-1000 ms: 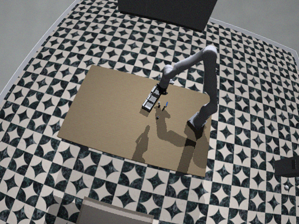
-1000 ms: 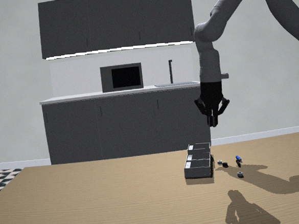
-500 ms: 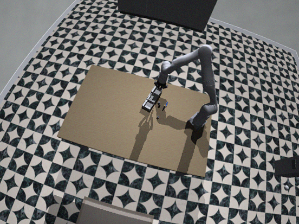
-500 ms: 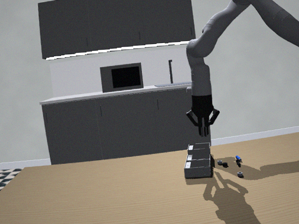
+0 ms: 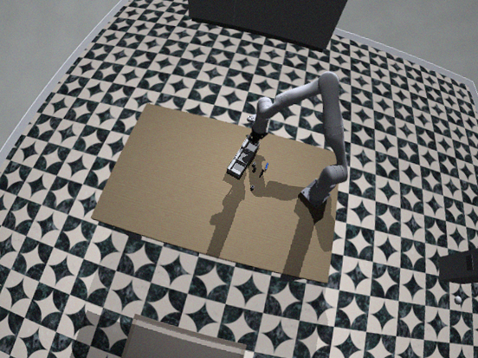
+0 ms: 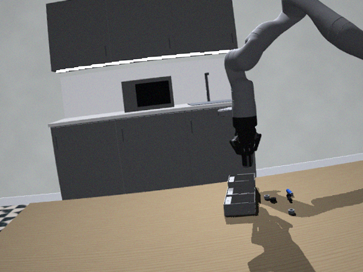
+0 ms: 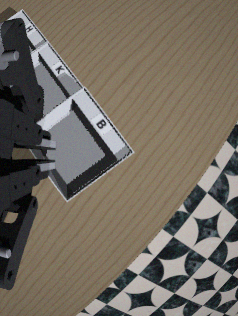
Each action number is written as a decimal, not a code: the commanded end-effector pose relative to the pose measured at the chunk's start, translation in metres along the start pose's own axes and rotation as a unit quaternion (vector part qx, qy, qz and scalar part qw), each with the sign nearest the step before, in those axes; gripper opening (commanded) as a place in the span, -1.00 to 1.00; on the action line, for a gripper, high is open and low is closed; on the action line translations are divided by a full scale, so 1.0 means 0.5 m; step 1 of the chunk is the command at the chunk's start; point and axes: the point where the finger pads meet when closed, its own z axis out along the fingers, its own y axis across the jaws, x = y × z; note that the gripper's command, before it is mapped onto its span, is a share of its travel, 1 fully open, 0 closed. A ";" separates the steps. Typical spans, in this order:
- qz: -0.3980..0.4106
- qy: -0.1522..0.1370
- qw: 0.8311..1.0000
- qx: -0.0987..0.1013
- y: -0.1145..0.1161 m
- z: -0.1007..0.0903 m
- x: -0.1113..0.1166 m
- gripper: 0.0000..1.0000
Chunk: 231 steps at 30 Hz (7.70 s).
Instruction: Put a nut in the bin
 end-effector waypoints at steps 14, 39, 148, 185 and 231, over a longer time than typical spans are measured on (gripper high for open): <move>-0.313 -0.012 0.950 0.008 0.006 0.008 -0.002 -0.82; -0.313 -0.012 0.950 0.008 0.005 0.109 -0.005 -0.82; -0.313 -0.012 0.950 0.008 -0.118 0.004 -0.103 -0.82; -0.313 -0.012 0.950 0.008 -0.125 0.123 -0.112 -0.82; -0.313 -0.012 0.950 0.008 -0.125 0.118 -0.112 -0.82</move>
